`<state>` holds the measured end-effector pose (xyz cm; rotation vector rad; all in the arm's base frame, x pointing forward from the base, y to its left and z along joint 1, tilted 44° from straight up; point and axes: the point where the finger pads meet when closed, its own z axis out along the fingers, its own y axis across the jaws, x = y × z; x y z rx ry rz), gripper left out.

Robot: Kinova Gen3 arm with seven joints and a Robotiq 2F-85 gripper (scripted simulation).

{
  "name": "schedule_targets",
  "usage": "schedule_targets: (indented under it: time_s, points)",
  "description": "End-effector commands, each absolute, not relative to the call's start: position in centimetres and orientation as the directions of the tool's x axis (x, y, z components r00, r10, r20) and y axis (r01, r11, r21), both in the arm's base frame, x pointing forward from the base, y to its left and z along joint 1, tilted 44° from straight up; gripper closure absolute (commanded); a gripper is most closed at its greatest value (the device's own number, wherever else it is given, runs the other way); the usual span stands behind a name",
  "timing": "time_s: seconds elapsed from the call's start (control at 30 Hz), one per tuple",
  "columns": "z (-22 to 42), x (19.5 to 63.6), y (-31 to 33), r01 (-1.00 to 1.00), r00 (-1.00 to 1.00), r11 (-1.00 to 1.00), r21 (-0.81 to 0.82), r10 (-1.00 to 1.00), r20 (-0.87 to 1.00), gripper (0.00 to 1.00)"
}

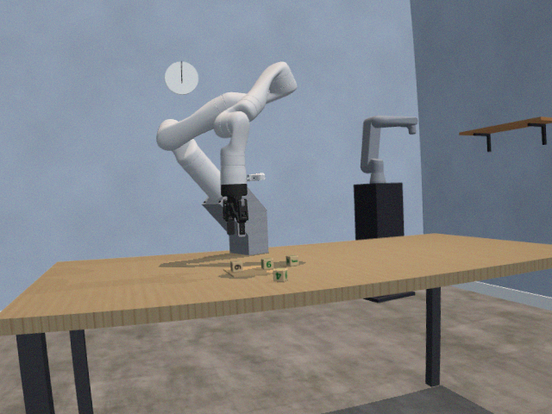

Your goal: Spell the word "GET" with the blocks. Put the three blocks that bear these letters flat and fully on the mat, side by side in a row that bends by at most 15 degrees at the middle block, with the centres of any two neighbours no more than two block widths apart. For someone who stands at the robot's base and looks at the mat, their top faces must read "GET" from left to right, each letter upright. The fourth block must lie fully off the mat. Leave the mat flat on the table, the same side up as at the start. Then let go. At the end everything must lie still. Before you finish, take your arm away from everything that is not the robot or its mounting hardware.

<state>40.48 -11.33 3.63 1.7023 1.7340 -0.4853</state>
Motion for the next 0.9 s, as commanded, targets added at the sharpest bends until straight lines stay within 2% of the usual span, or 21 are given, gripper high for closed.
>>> schedule_targets:
  time_s: [0.0,0.5,0.87]
  points:
    - [3.5,40.6,-11.0,0.981,0.024,0.113,0.159,0.737,-0.676,0.00]
    - [2.3,40.9,-9.6,0.945,-0.261,0.324,-0.039,0.676,-0.689,0.00]
    - [0.8,41.2,-7.8,0.782,-0.590,0.554,-0.286,0.512,-0.625,0.00]
